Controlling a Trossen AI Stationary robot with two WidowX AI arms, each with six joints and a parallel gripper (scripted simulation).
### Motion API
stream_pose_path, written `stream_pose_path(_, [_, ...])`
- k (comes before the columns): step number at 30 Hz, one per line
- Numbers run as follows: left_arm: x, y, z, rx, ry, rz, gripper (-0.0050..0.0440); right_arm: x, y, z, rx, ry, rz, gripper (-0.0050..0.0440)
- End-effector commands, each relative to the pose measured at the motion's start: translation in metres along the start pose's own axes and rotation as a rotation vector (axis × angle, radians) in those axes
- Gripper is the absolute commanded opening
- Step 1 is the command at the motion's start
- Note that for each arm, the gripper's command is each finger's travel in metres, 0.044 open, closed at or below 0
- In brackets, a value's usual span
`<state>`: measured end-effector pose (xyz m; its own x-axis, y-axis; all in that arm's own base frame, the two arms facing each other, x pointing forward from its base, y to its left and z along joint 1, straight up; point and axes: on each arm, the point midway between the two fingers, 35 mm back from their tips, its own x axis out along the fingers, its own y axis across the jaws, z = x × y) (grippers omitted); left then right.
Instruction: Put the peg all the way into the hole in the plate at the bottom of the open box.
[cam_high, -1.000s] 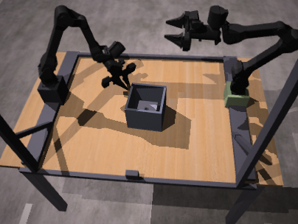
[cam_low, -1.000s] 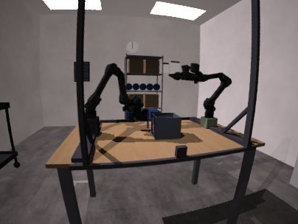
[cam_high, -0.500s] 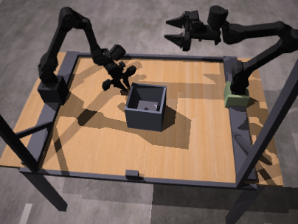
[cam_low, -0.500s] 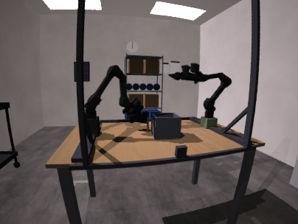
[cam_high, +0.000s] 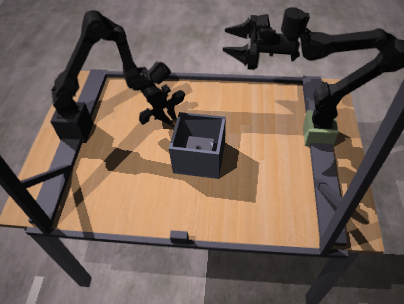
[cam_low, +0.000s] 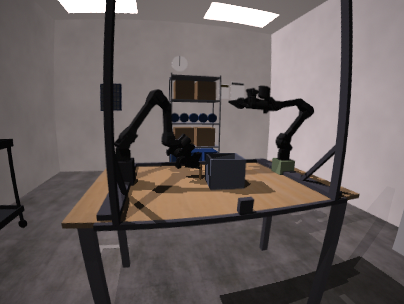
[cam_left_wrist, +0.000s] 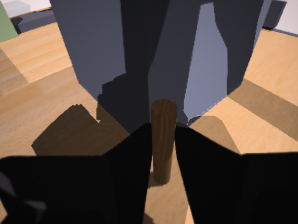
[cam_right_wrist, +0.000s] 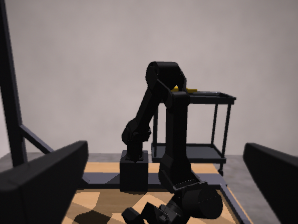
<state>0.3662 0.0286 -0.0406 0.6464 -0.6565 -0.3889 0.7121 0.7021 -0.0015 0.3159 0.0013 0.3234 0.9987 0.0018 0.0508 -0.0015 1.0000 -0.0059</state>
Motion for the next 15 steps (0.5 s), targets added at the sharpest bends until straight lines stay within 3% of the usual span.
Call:
stream_pose_path(1, [0.0021,0.0039,0.0014,0.021,-0.005,0.003,0.0064,0.0008,-0.0006,-0.0037,-0.006,0.010,-0.004,0.0440])
stream_pose_path(5, [0.0026,0.0044,-0.0007,0.019,-0.006,0.005,0.0064,0.0008,-0.0006,-0.0037,-0.006,0.010,-0.004,0.0440])
stream_pose_path(6, [0.0006,0.0038,0.0046,0.025,-0.009,0.006,0.0126,0.0008,-0.0006,-0.0037,-0.006,0.010,-0.004,0.0440])
stream_pose_path(15, [0.0004,0.0038,0.0047,0.025,-0.009,0.007,0.0126,0.0008,-0.0006,-0.0037,-0.006,0.010,-0.004,0.0440])
